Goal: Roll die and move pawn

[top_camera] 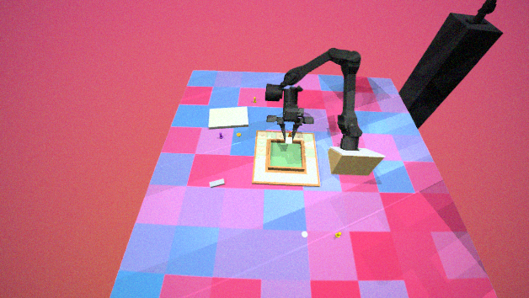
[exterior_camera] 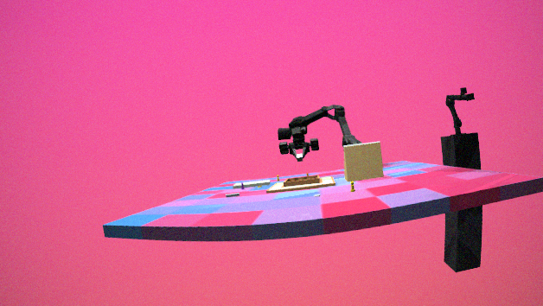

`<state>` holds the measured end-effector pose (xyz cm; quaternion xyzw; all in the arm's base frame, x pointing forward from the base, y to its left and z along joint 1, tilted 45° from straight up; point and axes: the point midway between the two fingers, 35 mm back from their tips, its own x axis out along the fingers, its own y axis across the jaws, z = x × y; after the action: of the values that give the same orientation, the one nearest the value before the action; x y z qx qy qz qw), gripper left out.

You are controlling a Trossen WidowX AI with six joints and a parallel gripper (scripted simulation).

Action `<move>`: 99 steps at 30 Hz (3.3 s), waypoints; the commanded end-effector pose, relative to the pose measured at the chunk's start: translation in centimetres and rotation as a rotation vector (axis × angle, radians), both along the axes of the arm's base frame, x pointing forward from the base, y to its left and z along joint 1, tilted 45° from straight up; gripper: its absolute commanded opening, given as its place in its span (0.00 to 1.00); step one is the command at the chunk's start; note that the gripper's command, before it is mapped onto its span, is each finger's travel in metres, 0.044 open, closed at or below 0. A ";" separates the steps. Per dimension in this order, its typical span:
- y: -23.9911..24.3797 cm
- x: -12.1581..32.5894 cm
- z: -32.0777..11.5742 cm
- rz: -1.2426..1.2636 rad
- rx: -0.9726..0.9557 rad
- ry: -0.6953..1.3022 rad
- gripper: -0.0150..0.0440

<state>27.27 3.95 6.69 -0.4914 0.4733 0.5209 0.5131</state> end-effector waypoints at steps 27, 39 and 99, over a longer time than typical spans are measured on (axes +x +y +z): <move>1.1 -0.2 -2.1 -0.021 -0.776 0.013 1.00; -0.4 -0.4 -1.3 -0.391 -0.748 -0.103 0.78; -11.7 -2.0 1.1 -2.171 -0.405 -0.810 0.59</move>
<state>25.36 -7.23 8.17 -0.0291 0.5194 -0.4673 0.7149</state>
